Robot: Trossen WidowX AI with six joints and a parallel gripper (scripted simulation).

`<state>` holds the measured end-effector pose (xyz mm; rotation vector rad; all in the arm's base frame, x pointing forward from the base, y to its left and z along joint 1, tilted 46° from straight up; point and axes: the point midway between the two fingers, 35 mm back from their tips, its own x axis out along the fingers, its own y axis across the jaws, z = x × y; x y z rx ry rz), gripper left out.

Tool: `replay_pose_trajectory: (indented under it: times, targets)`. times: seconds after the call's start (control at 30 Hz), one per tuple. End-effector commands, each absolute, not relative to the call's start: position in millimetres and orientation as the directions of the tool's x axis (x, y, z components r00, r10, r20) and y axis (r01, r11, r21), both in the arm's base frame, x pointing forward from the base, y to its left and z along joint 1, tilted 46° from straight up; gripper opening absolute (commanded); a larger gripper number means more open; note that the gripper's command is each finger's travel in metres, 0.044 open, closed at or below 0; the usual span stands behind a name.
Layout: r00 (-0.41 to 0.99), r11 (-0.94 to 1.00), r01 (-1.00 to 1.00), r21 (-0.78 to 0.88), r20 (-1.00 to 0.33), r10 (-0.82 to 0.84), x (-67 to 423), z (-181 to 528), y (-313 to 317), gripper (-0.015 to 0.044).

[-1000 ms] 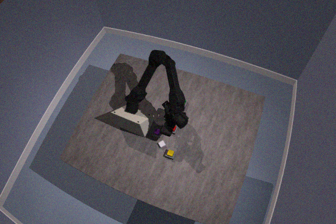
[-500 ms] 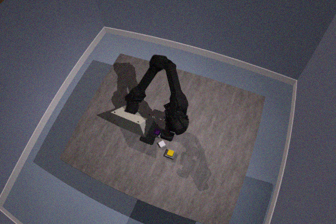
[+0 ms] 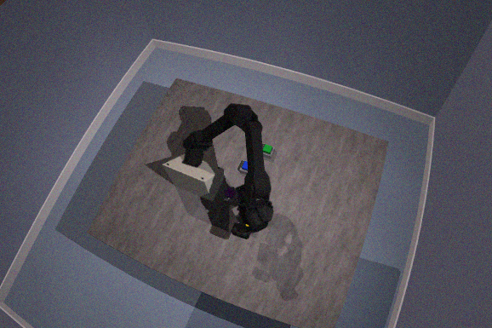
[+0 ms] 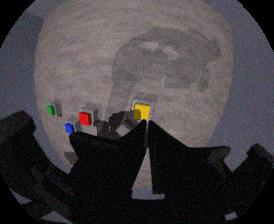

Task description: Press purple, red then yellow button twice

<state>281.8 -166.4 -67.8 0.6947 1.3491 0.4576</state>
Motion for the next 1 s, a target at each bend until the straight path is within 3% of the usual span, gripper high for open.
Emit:
replay_pose_trajectory:
  times: [0.0,0.97]
  targets:
    - [0.155,0.700,0.101,0.707,-0.707,0.690,280,-89,-139,0.0020]
    - [0.156,0.699,0.101,0.708,-0.705,0.692,286,-113,-116,0.0020]
